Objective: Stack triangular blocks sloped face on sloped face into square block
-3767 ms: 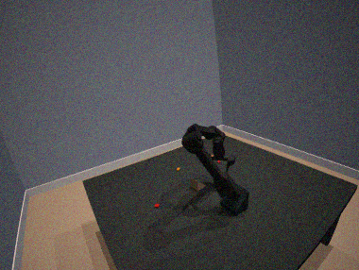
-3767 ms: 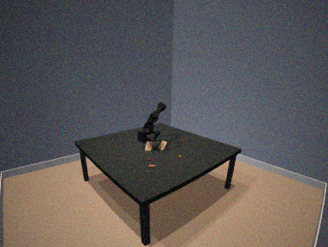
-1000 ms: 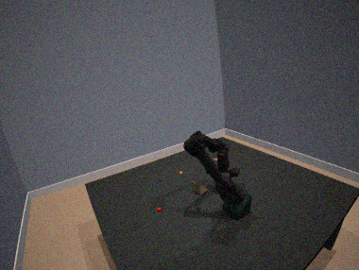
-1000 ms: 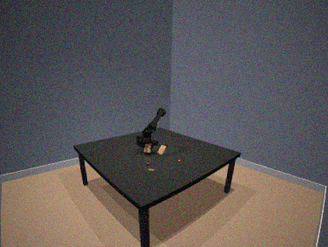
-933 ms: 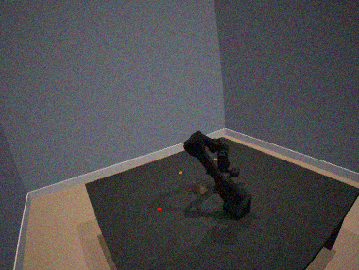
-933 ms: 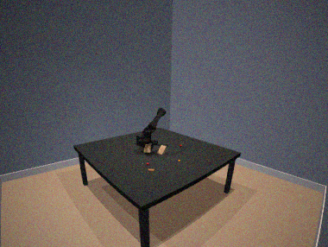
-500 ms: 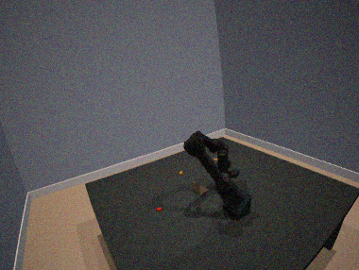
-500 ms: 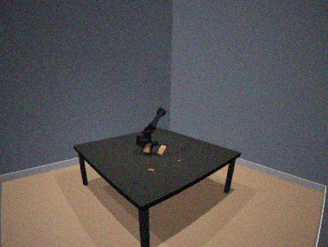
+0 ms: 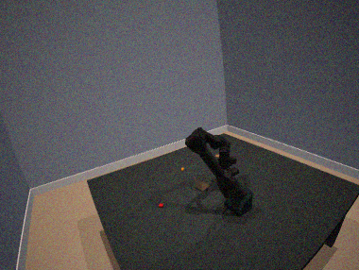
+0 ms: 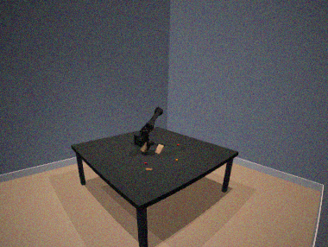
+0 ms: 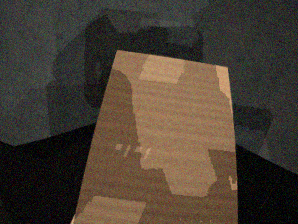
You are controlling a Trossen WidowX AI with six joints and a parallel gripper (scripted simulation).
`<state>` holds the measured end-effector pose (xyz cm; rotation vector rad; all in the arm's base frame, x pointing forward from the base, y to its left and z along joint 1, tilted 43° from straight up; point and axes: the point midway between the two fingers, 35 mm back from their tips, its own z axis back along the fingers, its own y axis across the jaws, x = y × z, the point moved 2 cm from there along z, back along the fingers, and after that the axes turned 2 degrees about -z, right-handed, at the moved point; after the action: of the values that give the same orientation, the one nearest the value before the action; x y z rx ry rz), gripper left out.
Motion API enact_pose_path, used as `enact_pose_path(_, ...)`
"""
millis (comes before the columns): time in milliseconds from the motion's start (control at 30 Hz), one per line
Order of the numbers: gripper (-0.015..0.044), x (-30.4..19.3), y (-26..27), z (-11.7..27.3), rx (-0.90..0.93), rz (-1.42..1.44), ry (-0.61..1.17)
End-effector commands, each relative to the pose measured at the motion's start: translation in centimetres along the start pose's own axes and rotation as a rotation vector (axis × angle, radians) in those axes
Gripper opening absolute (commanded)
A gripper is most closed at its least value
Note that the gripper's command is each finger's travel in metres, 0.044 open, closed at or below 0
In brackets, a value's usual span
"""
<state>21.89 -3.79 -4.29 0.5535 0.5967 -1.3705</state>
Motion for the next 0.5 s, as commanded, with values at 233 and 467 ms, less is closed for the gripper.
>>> enact_pose_path(233,0.0,0.01,0.01,0.02,0.003,-0.208,-0.001)
enact_pose_path(467,0.0,0.01,0.01,0.02,0.003,-0.208,-0.001)
